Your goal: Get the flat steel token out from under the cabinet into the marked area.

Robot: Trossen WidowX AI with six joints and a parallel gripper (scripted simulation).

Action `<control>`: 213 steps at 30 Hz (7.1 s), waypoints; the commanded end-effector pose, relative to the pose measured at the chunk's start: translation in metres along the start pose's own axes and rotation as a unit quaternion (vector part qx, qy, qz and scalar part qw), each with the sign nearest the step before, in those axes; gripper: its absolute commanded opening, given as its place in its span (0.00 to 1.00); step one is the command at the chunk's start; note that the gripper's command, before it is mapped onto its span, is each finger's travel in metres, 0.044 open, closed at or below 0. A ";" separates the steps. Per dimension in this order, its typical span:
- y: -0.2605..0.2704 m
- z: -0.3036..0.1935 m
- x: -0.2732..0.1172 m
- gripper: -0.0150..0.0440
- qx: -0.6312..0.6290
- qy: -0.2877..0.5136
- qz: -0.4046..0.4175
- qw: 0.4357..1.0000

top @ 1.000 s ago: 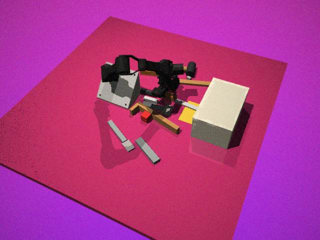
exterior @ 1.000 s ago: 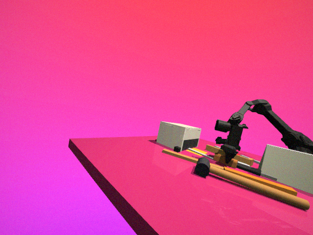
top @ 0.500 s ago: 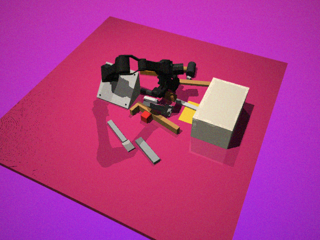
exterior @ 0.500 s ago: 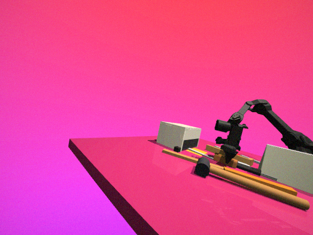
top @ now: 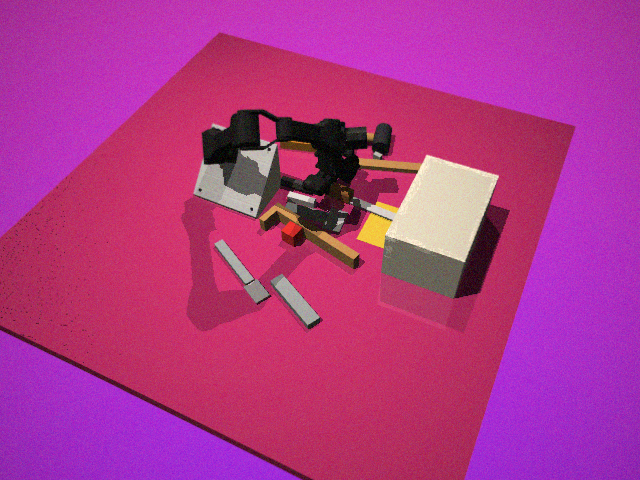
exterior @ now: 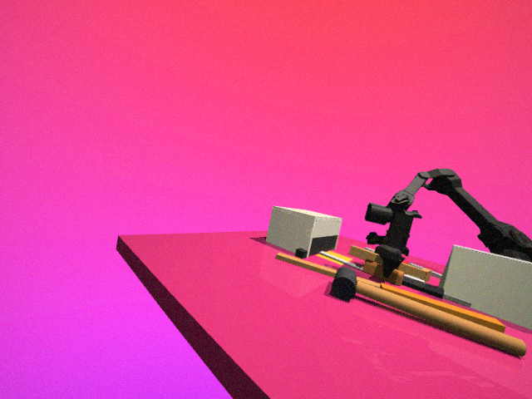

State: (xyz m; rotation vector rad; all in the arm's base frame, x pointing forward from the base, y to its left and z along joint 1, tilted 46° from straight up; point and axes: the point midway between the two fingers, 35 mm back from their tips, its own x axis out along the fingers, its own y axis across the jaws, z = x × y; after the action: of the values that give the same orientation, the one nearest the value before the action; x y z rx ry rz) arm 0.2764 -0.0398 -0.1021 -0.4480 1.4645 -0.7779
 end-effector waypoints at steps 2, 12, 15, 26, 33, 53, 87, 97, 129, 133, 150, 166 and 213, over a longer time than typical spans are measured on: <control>0.000 -0.016 0.001 0.25 -0.017 0.014 -0.005 1.000; 0.000 -0.016 0.000 0.25 -0.017 0.014 -0.005 1.000; 0.000 -0.016 0.000 0.25 -0.017 0.014 -0.005 1.000; 0.000 -0.017 0.000 0.25 -0.017 0.014 -0.005 1.000; 0.000 -0.017 0.000 0.25 -0.017 0.014 -0.005 1.000; 0.001 -0.017 0.000 0.25 -0.017 0.014 -0.005 1.000; 0.001 -0.019 -0.001 0.25 -0.017 0.014 -0.005 1.000; 0.002 -0.014 -0.002 0.25 0.004 0.009 -0.003 1.000; 0.003 -0.019 -0.002 0.25 0.004 0.014 -0.005 1.000; 0.003 -0.019 -0.002 0.25 0.004 0.014 -0.005 1.000; 0.004 -0.021 -0.002 0.25 0.004 0.014 -0.005 1.000; 0.004 -0.022 -0.002 0.25 0.004 0.014 -0.005 1.000; 0.004 -0.027 -0.002 0.25 0.004 0.014 -0.005 1.000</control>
State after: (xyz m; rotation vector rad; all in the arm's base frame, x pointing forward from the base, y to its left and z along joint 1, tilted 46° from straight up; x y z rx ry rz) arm 0.2733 -0.0312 -0.1044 -0.3985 1.4301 -0.8085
